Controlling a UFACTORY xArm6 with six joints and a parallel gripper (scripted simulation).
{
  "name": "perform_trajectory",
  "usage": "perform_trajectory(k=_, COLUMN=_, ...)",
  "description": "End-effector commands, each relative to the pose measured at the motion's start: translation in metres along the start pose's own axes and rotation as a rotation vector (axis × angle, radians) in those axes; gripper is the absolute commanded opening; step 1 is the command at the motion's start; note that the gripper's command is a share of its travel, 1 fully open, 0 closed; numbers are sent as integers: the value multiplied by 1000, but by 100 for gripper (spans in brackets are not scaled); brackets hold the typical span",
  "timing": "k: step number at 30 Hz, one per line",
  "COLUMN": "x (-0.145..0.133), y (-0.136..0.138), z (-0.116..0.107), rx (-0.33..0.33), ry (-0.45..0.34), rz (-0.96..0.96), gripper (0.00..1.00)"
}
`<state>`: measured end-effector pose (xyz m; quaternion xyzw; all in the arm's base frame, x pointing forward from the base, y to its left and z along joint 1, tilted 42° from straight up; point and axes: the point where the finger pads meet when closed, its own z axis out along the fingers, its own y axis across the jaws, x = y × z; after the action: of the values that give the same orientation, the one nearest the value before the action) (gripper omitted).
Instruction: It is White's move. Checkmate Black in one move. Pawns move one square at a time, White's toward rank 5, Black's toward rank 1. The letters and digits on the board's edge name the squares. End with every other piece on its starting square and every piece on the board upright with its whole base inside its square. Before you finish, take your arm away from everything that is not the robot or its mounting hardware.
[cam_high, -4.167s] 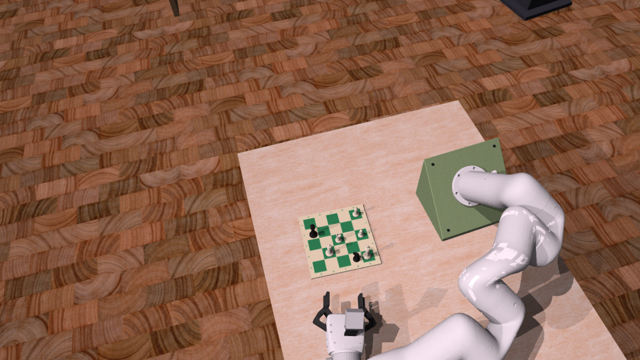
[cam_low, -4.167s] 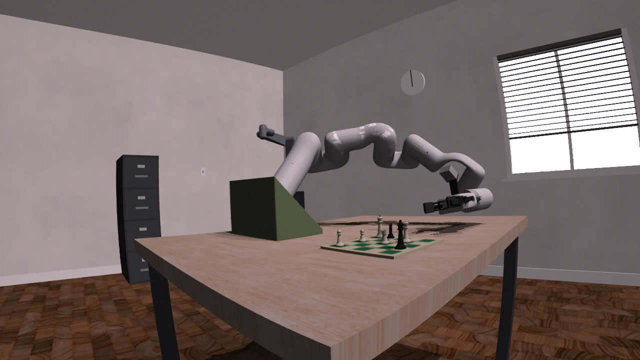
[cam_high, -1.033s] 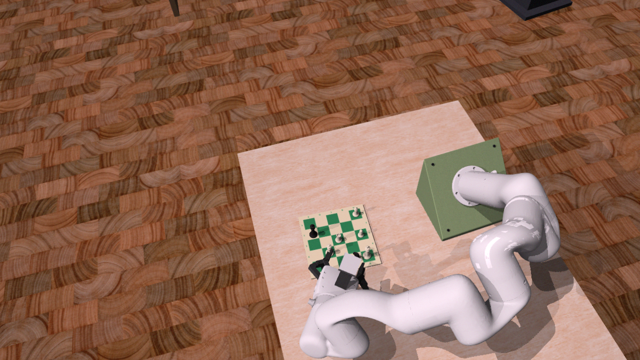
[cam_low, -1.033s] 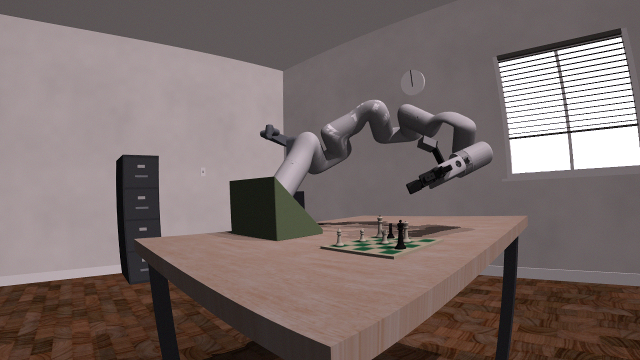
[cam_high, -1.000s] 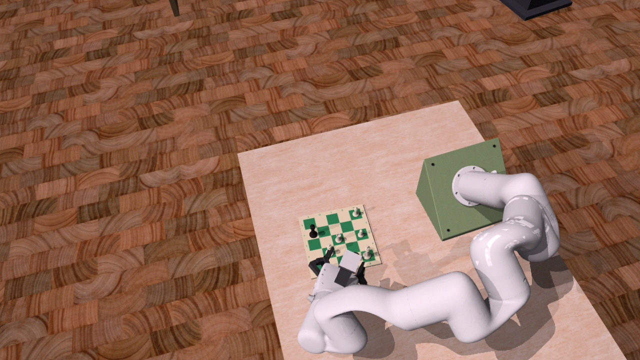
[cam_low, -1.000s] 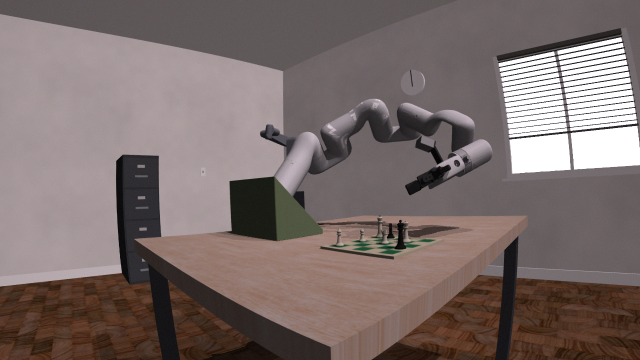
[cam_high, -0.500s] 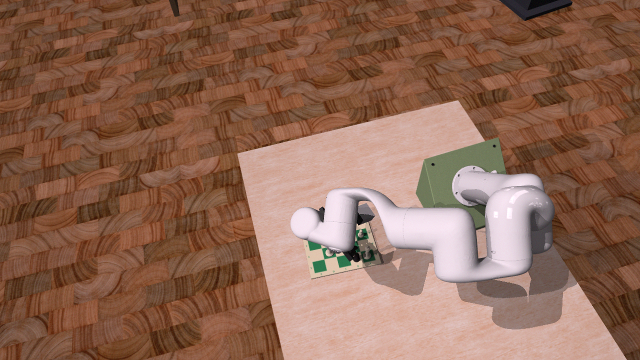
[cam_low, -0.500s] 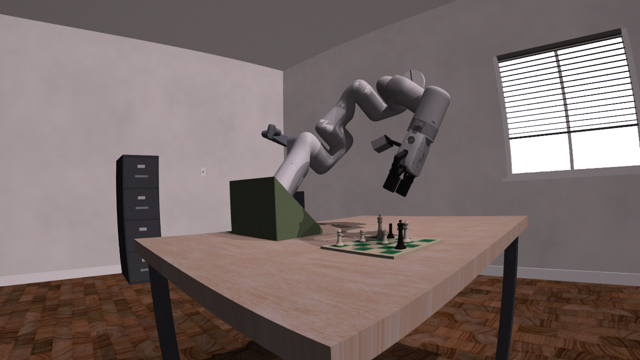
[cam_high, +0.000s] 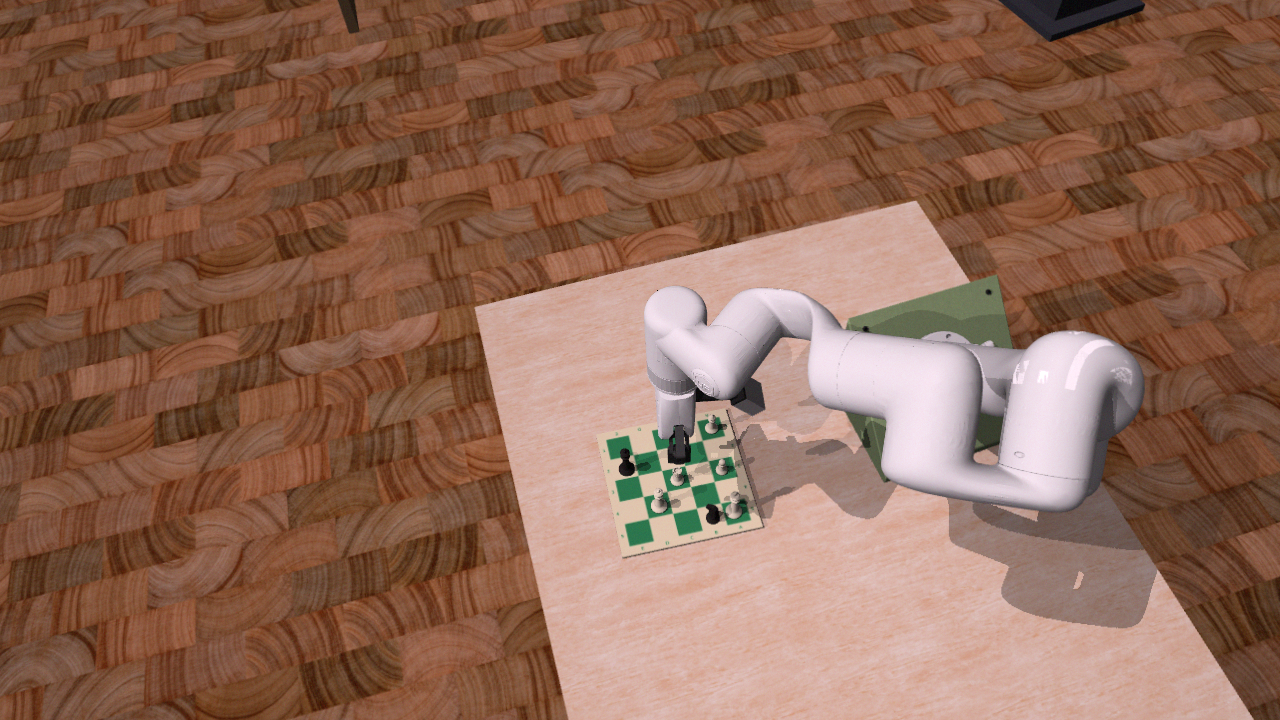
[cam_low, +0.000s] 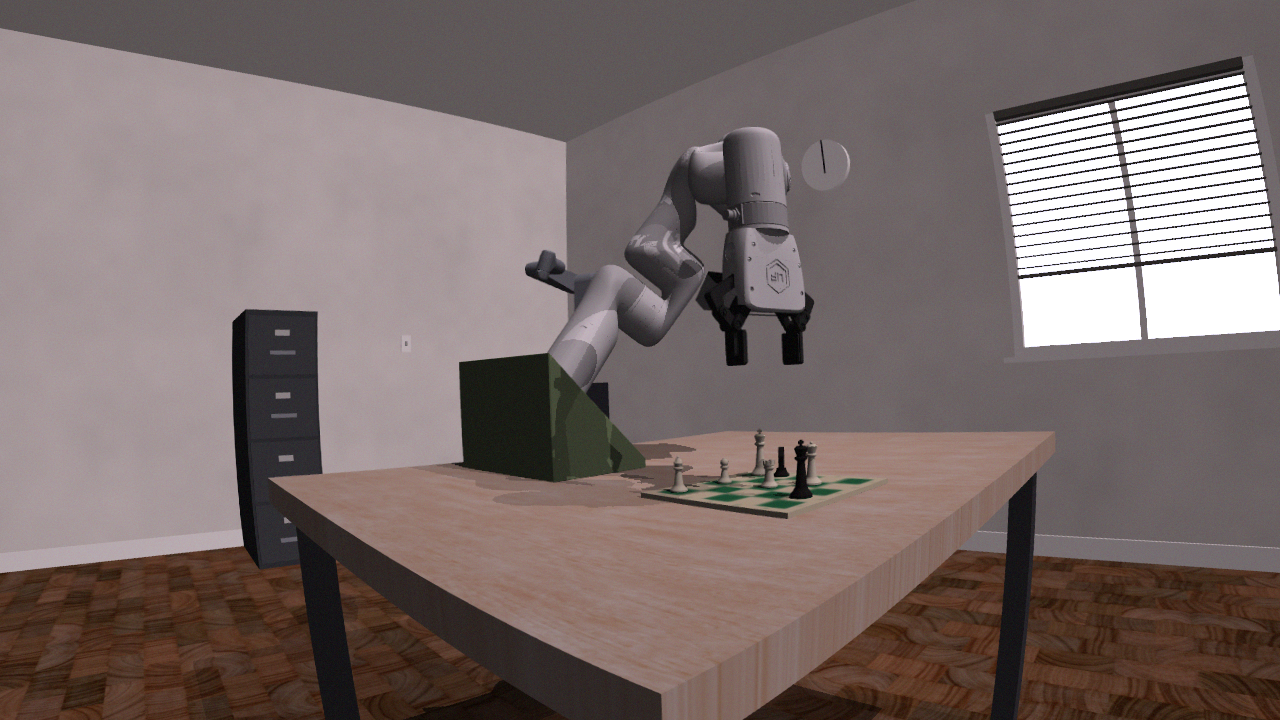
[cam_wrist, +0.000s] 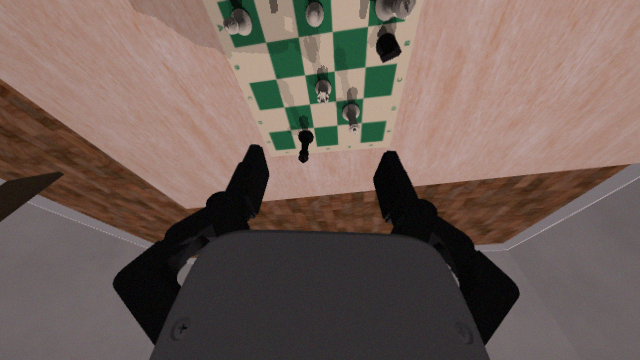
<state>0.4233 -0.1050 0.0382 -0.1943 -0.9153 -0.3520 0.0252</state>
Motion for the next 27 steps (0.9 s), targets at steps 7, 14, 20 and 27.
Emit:
perform_trajectory(k=7, x=-2, y=0, z=-2, rx=-1, ry=-8, rz=-1, gripper=100)
perform_trajectory(k=14, x=-2, y=0, z=-1, rx=-1, ry=-8, rz=-19, gripper=100)
perform_trajectory(k=20, x=-2, y=1, z=2, rx=-1, ry=-8, rz=-120, gripper=100)
perform_trajectory(k=27, x=-2, y=1, z=14, rx=-2, ry=-7, rz=-537, gripper=100)
